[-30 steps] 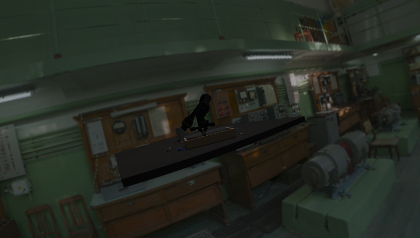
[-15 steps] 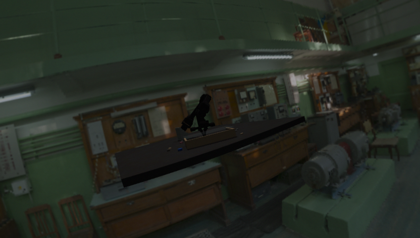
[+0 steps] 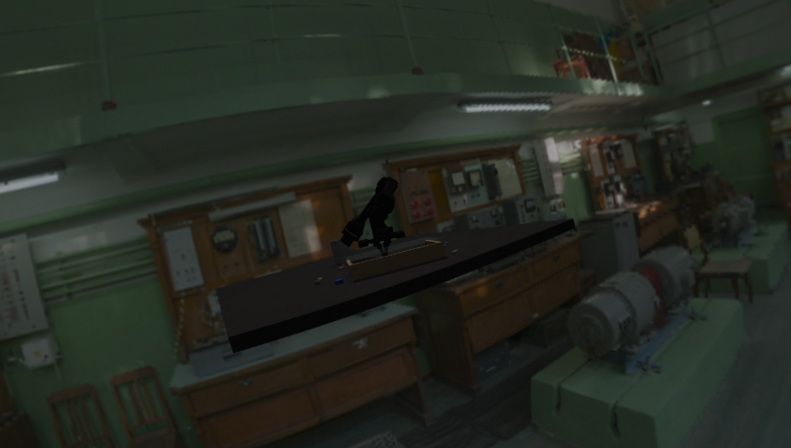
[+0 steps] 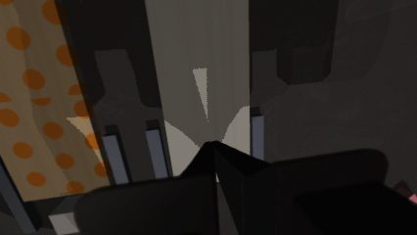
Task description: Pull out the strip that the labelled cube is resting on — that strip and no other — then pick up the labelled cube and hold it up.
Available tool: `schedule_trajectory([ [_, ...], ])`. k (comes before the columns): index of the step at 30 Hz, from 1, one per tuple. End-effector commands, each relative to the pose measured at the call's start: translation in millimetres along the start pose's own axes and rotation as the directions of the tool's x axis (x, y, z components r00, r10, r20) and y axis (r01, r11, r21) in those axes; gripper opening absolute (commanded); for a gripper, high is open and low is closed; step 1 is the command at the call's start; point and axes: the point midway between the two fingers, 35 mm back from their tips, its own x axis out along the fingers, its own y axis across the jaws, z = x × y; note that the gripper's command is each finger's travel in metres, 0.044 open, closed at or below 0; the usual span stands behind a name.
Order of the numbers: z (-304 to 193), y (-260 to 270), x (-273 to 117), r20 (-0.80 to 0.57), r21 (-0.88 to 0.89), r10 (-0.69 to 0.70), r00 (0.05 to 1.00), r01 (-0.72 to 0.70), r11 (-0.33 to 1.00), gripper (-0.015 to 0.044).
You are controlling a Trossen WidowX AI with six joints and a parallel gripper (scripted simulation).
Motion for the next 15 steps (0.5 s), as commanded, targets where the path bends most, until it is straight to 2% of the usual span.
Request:
schedule_trajectory([
  [1,-0.4,0.7,2.4,-0.004,0.002,0.003,1.000,-0.003,1.000,0.0000],
  [15,0.4,0.9,3.8,-0.004,0.002,0.003,1.000,-0.003,1.000,0.0000],
])
